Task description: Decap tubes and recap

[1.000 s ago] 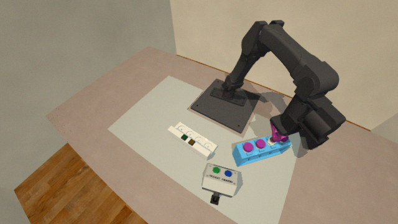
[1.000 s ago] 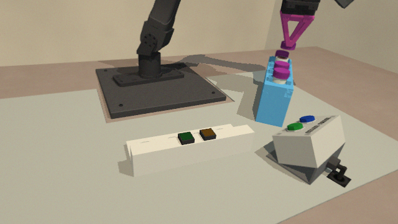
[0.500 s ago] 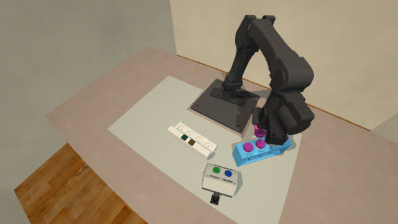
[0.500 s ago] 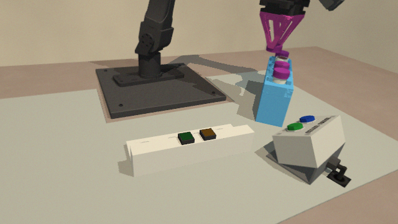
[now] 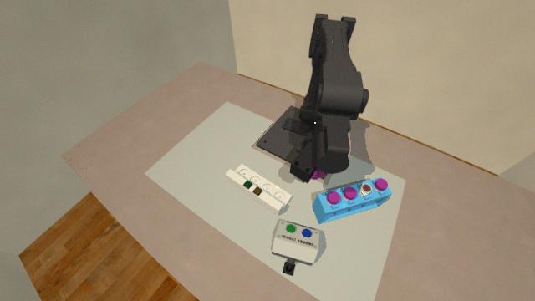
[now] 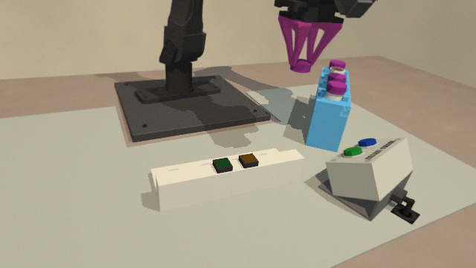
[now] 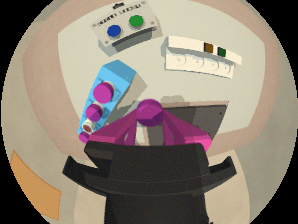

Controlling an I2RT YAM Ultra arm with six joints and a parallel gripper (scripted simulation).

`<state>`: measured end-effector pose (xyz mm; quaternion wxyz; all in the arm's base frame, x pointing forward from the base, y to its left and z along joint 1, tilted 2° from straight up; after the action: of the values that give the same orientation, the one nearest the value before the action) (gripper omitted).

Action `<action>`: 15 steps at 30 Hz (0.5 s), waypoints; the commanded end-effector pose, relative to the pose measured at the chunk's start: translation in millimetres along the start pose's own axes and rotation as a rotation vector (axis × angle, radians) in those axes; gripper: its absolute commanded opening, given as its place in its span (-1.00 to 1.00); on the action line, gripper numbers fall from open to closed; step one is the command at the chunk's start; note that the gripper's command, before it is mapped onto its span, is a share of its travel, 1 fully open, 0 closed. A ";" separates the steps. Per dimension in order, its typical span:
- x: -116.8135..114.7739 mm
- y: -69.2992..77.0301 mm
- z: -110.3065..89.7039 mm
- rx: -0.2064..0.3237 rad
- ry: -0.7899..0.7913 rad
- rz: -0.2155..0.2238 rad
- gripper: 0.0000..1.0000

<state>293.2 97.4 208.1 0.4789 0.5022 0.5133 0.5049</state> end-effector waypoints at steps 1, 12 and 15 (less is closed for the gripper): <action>-24.6 2.4 5.4 -0.010 0.024 -0.001 -1.00; -98.2 2.7 20.7 -0.010 0.024 -0.003 -1.00; -122.7 2.8 25.7 -0.010 0.024 -0.004 -1.00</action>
<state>318.7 -10.9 203.8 0.4829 0.5109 0.5100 0.4957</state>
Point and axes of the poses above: the point where the finger pads meet when closed, its own y axis back along the fingers, its own x axis across the jaws, z = x × y, the point moved 6 cm from there along y, back along the fingers, and after that the axes turned 14 degrees about y, right-handed, at the moved point
